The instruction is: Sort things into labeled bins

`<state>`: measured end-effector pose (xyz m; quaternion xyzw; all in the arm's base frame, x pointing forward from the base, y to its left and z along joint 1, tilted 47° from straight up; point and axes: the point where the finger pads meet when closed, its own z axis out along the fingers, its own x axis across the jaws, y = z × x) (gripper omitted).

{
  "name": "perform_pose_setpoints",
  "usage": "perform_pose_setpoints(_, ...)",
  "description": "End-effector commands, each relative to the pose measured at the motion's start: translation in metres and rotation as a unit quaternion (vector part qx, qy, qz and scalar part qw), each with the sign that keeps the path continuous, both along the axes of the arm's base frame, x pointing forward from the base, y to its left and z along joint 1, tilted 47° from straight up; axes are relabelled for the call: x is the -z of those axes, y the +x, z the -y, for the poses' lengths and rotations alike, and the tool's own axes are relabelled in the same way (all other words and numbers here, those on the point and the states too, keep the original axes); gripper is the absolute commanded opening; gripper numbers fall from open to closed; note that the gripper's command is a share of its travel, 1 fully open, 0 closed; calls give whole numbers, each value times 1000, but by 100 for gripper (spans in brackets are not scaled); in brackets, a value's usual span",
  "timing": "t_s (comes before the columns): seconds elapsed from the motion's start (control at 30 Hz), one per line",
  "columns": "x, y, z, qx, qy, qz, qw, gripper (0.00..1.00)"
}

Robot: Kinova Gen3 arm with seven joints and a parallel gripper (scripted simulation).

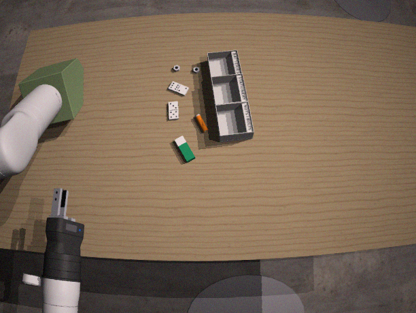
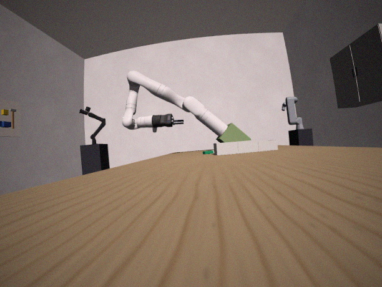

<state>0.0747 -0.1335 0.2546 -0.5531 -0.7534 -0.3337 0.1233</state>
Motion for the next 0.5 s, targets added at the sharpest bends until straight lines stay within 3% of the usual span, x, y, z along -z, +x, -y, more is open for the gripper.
perform_pose_setpoints(0.0, 7, 7, -5, 0, 17, -76, 997, 31)
perform_pose_setpoints(0.2, 16, 10, -3, -8, 2, -178, 984, 31)
perform_pose_setpoints(0.27, 16, 10, -3, -8, 2, -178, 984, 31)
perform_pose_setpoints(0.37, 25, 15, 0, -10, -26, -253, 967, 31)
perform_pose_setpoints(0.47, 33, 22, 3, -12, -57, -296, 954, 31)
